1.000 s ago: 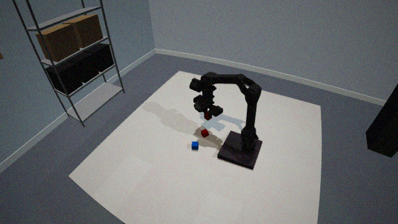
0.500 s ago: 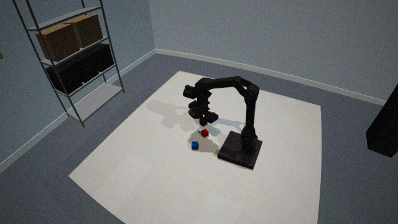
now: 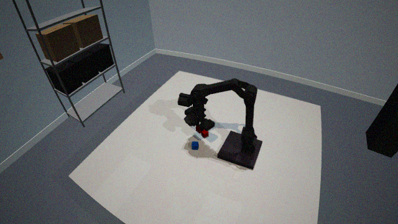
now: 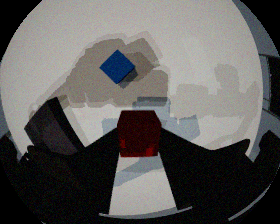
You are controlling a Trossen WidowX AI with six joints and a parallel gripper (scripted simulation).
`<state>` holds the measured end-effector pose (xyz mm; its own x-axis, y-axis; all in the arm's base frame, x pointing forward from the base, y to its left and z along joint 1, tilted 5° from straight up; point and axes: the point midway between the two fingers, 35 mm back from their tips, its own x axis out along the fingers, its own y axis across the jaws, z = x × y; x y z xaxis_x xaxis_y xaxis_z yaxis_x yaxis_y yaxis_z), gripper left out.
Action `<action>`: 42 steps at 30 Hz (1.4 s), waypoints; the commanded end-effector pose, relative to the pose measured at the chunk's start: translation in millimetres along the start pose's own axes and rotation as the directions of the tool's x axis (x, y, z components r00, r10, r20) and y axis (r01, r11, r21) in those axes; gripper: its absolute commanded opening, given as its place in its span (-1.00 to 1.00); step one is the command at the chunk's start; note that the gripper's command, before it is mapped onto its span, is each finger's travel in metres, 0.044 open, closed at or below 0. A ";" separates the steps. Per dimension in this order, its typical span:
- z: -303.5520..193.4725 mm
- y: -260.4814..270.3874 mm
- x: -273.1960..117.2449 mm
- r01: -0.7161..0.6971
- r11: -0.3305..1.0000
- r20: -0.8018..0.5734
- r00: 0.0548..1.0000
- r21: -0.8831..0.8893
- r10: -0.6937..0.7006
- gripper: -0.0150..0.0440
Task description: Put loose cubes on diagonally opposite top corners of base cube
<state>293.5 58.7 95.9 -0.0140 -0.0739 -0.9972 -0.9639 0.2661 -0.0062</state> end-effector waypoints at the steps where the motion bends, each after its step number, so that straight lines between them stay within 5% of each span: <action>1: 10.0 5.2 2.3 -0.002 1.000 0.005 1.000 0.004 0.002 -0.14; 42: 42.9 27.4 38.2 -0.004 1.000 0.005 1.000 0.013 0.004 -0.14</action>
<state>277.4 103.7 55.0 -0.0179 -0.0731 -0.9972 -0.9604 0.2787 -0.0032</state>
